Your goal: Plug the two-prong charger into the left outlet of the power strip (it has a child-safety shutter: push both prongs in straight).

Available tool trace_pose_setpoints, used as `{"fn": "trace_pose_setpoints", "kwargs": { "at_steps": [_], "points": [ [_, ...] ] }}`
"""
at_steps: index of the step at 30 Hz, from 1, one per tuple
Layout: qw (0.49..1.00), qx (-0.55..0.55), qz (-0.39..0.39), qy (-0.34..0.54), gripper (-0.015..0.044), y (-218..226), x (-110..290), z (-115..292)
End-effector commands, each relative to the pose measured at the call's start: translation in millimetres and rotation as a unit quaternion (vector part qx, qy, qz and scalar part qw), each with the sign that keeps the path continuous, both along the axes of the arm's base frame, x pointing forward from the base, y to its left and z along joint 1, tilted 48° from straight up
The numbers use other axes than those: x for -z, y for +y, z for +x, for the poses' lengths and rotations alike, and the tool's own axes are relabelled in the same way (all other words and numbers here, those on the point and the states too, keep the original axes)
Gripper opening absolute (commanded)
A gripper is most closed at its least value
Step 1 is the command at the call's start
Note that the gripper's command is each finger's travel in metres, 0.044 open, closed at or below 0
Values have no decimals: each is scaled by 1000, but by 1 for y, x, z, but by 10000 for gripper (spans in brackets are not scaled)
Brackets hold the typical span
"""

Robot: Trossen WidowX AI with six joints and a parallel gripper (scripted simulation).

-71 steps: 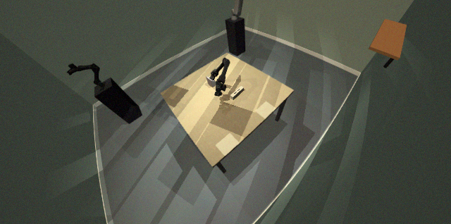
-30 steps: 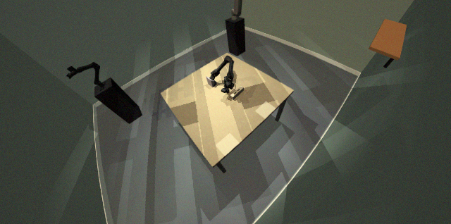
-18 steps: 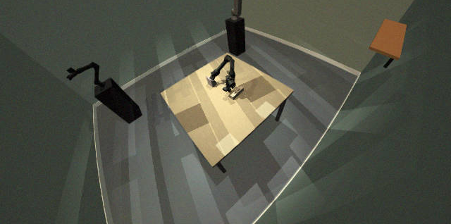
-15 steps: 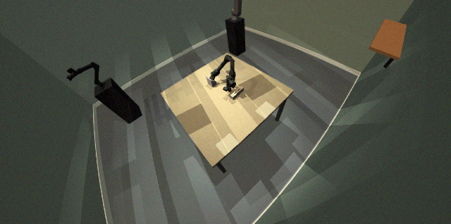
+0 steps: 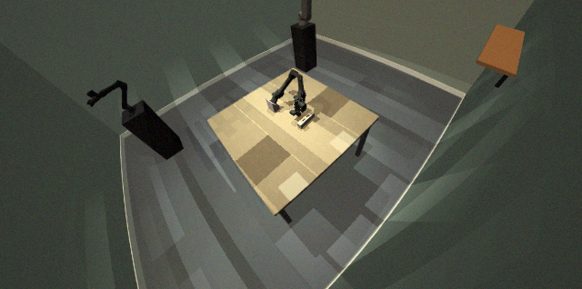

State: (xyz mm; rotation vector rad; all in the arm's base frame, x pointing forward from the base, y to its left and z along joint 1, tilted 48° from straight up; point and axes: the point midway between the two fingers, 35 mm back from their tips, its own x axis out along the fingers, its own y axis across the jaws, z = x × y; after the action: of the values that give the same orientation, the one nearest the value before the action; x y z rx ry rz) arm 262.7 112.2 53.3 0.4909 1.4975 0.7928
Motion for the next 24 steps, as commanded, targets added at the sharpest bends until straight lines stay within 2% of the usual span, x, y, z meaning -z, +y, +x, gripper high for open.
{"fn": "trace_pose_setpoints", "kwargs": {
  "at_steps": [1,24],
  "points": [
    [1000,8,4,11,0,8,-7,-5],
    [1000,11,5,15,0,13,-11,17]
  ]
}}
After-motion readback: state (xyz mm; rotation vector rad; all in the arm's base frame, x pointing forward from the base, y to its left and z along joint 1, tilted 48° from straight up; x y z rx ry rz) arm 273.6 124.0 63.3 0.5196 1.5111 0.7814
